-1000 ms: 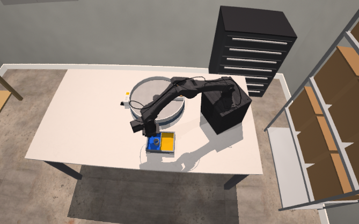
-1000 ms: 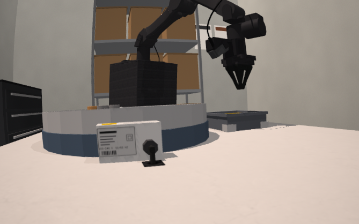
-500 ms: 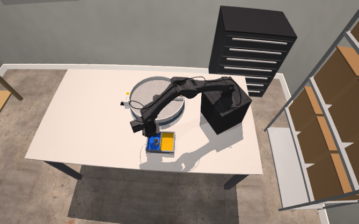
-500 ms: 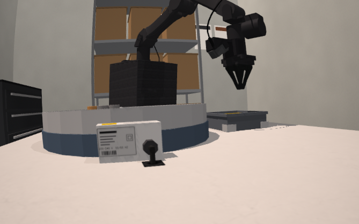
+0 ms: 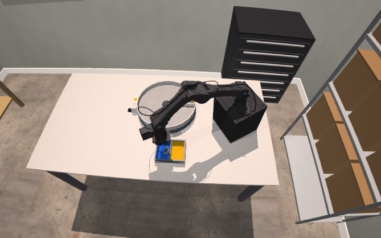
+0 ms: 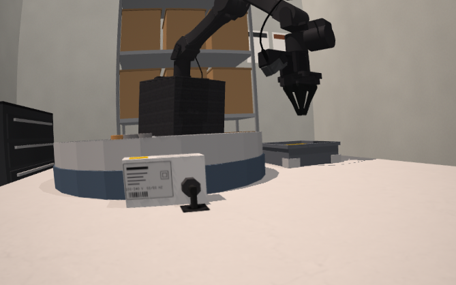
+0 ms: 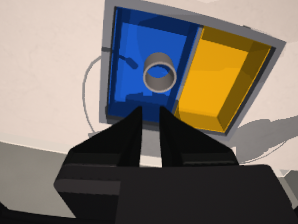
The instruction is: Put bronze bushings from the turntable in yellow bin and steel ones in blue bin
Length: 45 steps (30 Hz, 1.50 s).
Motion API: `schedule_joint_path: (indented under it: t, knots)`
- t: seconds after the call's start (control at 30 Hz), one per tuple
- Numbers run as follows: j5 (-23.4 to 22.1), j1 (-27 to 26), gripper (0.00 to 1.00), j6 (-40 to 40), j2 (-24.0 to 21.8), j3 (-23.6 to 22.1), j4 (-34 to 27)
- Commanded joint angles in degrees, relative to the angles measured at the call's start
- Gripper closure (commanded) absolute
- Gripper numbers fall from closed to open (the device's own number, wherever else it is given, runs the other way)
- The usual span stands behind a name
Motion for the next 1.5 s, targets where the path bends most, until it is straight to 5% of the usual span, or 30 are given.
schedule_joint_path:
  t: [0.0,0.17,0.23,0.33,0.53,0.67,0.73,0.8,1.0,1.47]
  knots:
    - [-0.11,-2.11,0.86,-1.67,-3.21,-3.86,2.06]
    - [-0.57,-5.77,0.86,-5.25,-8.20,-14.69,7.08]
    - [-0.57,-5.77,0.86,-5.25,-8.20,-14.69,7.08]
    - [-0.87,-9.70,0.86,-9.09,-12.32,-23.72,11.61]
    - [-1.05,-22.87,0.86,-21.73,-19.67,-41.29,20.14]
    - [-1.27,-35.14,0.86,-33.49,-21.92,-47.54,24.16]
    - [-1.90,-41.97,0.86,-40.04,-20.64,-48.48,25.18]
    - [-1.90,-41.97,0.86,-40.04,-20.64,-48.48,25.18]
    - [-4.17,-52.73,0.86,-51.62,-18.09,-43.97,24.44]
    - [-4.12,-54.66,0.86,-54.14,-18.17,-42.90,23.12]
